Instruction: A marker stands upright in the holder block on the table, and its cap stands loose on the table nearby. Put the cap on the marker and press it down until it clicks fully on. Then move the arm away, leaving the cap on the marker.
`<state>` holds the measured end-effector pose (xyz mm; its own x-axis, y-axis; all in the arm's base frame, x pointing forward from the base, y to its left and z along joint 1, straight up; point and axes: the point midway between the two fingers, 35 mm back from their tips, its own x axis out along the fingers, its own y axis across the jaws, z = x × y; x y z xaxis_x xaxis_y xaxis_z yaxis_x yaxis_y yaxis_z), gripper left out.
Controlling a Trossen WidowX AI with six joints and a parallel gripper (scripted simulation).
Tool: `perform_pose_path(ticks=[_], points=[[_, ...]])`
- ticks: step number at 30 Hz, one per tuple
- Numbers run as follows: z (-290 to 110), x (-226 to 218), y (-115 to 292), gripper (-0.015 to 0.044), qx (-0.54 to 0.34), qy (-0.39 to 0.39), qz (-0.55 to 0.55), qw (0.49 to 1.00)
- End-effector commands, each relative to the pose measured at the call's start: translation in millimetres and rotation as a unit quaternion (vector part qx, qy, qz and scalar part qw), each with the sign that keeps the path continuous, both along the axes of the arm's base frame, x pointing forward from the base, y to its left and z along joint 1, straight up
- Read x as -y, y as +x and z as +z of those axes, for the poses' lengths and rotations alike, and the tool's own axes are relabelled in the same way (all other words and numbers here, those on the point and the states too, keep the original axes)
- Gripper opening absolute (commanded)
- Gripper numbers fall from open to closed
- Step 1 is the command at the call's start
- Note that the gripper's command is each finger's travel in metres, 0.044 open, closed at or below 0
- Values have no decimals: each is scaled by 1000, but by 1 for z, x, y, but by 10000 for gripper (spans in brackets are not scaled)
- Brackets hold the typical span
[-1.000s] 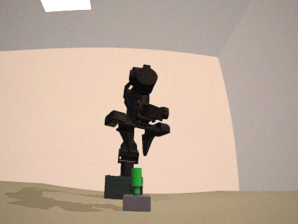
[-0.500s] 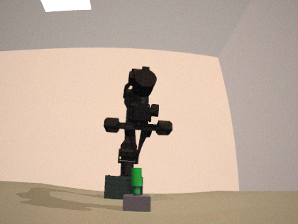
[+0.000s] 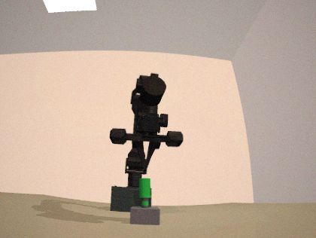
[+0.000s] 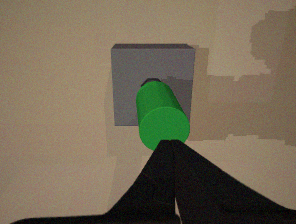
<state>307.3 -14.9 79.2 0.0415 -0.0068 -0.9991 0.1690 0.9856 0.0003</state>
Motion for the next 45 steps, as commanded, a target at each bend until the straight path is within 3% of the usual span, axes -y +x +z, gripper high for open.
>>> perform_pose_path(ticks=[1,29,31,37,42,45], points=[[-9,0,-1,0,-4,0,-2,1000],[-26,0,2,0,3,0,0,1000],[-17,0,3,0,3,0,0,1000],[60,0,0,0,2,0,0,1000],[63,0,-1,0,2,0,0,1000],[63,0,-1,79,2,0,0,1000]])
